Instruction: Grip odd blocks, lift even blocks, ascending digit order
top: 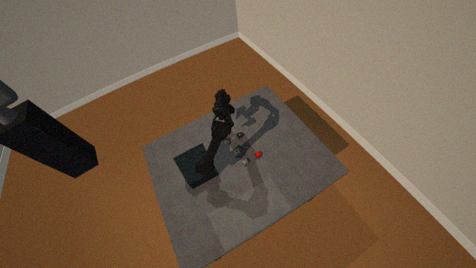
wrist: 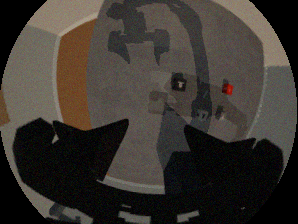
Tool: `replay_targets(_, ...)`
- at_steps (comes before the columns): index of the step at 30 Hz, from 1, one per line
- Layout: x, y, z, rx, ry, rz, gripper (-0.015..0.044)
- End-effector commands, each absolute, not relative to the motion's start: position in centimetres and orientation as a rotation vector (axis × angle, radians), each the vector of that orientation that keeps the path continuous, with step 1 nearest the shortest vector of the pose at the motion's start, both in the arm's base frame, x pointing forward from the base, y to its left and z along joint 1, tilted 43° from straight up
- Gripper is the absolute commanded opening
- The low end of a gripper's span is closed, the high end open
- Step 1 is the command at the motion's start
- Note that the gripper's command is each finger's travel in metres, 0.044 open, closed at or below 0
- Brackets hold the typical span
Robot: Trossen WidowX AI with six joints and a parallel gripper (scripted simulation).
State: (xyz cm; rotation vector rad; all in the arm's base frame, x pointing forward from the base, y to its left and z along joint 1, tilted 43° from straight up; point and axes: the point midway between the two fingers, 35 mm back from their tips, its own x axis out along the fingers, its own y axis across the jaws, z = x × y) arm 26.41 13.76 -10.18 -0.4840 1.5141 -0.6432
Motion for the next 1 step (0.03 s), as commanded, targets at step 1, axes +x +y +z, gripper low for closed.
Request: replay_targets(1,26.35,14.40,-10.54,-0.473,1.518,-0.663,0.0400)
